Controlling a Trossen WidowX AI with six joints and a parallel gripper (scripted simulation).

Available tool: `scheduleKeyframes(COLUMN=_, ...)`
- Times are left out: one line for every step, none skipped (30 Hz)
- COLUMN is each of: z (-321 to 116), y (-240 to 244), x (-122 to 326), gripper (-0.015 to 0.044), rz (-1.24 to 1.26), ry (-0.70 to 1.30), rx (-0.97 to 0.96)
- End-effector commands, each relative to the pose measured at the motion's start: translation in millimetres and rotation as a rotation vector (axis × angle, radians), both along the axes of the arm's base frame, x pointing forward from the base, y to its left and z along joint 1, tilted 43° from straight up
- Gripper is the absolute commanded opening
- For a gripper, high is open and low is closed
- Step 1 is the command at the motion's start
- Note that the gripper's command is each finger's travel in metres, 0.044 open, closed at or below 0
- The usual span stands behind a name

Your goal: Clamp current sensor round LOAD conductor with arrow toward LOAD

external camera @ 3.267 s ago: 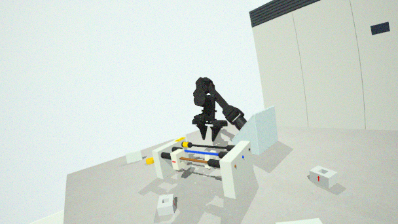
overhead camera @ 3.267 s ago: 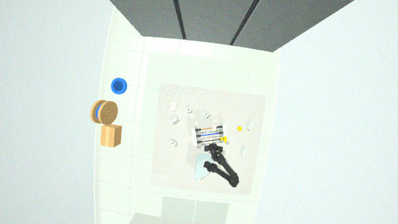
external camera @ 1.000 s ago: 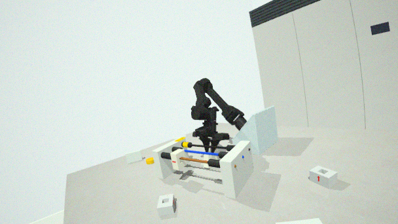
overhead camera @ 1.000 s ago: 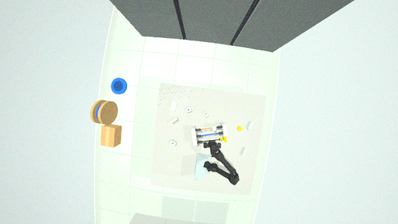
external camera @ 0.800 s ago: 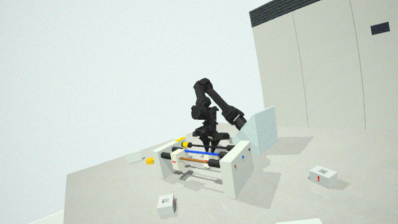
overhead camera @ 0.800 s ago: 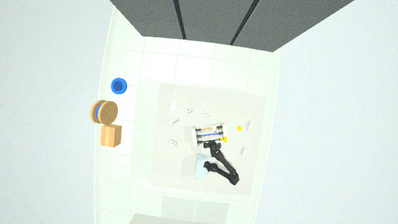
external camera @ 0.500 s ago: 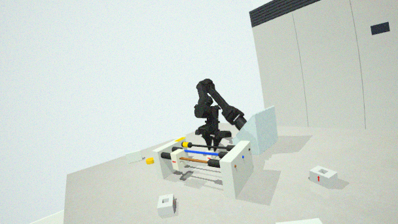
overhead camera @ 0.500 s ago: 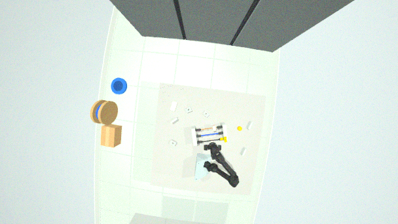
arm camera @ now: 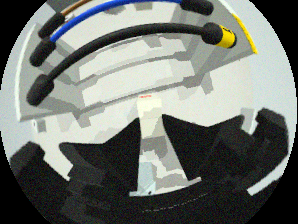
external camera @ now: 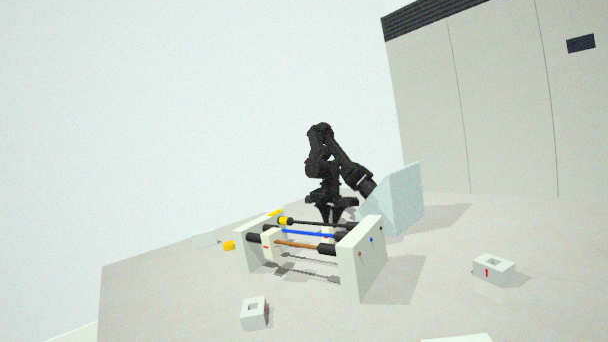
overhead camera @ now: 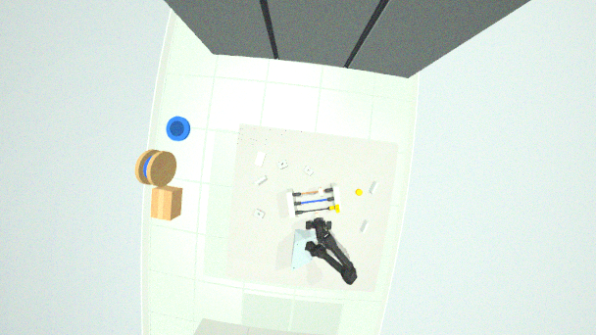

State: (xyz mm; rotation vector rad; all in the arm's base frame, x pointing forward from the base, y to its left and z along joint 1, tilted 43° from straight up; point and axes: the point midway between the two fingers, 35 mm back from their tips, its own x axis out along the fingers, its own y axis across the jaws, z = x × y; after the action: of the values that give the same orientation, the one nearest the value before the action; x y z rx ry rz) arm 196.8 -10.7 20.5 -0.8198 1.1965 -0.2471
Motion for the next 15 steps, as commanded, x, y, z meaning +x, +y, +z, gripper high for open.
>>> scheduleKeyframes(z=0.1, y=0.2, x=0.3, gripper=0.0053, rz=0.000, ry=0.000, rx=0.000)
scheduleKeyframes(z=0.1, y=0.2, x=0.3, gripper=0.0079, rz=0.000, ry=0.000, rx=0.000)
scheduleKeyframes(z=0.1, y=0.2, x=0.3, gripper=0.0105, rz=0.000, ry=0.000, rx=0.000)
scheduleKeyframes(z=0.1, y=0.2, x=0.3, gripper=0.0131, rz=0.000, ry=0.000, rx=0.000)
scheduleKeyframes(z=0.1, y=0.2, x=0.3, gripper=0.0157, rz=0.000, ry=0.000, rx=0.000)
scheduleKeyframes(z=0.1, y=0.2, x=0.3, gripper=0.0184, rz=0.000, ry=0.000, rx=0.000)
scheduleKeyframes(z=0.1, y=0.2, x=0.3, gripper=0.0210, rz=0.000, ry=0.000, rx=0.000)
scheduleKeyframes(z=0.1, y=0.2, x=0.3, gripper=0.0236, rz=0.000, ry=0.000, rx=0.000)
scheduleKeyframes(z=0.1, y=0.2, x=0.3, gripper=0.0263, rz=0.000, ry=0.000, rx=0.000)
scheduleKeyframes(z=0.1, y=0.2, x=0.3, gripper=0.0281, rz=0.000, ry=0.000, rx=0.000)
scheduleKeyframes(z=0.1, y=0.2, x=0.3, gripper=0.0281, rz=0.000, ry=0.000, rx=0.000)
scheduleKeyframes(z=0.1, y=0.2, x=0.3, gripper=0.0281, rz=0.000, ry=0.000, rx=0.000)
scheduleKeyframes(z=0.1, y=0.2, x=0.3, gripper=0.0281, rz=0.000, ry=0.000, rx=0.000)
scheduleKeyframes(z=0.1, y=0.2, x=0.3, gripper=0.0281, rz=0.000, ry=0.000, rx=0.000)
scheduleKeyframes(z=1.2, y=1.5, x=-0.3, gripper=0.0281, rz=0.000, ry=0.000, rx=0.001)
